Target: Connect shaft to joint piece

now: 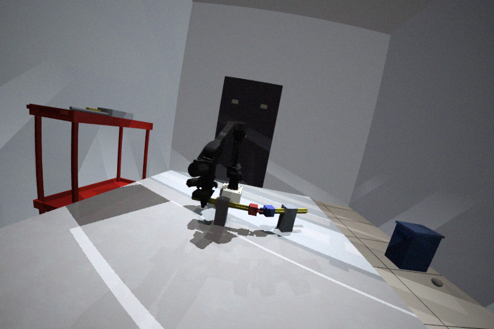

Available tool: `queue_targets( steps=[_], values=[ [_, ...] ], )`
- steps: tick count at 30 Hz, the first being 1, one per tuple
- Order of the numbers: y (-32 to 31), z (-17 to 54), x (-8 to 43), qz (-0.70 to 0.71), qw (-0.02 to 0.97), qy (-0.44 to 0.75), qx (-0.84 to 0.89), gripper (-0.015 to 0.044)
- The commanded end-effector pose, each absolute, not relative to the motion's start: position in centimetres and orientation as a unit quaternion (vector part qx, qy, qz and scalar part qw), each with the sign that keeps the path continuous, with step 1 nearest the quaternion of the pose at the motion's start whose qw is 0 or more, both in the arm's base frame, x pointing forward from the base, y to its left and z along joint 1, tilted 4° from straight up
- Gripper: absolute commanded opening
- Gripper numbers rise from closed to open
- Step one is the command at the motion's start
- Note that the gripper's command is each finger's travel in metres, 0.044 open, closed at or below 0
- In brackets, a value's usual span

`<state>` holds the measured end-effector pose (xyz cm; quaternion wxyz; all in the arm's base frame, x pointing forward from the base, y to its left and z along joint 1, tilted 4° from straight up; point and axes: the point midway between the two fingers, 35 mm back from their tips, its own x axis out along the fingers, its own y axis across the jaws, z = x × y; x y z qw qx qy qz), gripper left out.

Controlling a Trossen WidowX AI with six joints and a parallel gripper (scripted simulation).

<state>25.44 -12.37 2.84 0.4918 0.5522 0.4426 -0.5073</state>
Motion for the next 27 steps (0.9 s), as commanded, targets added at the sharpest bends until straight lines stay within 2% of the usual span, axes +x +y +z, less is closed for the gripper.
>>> queue_targets(
  steps=[1, 8, 22, 27],
  values=[
    [-12.4, 2.8, 25.4, -0.507, 0.492, 0.443, 0.552, 0.0251],
    [-12.4, 2.8, 25.4, -0.507, 0.492, 0.443, 0.552, 0.0434],
    [-12.4, 2.8, 25.4, -0.507, 0.492, 0.443, 0.552, 0.044],
    [-12.4, 5.8, 25.2, -0.506, 0.492, 0.443, 0.552, 0.044]
  ],
)
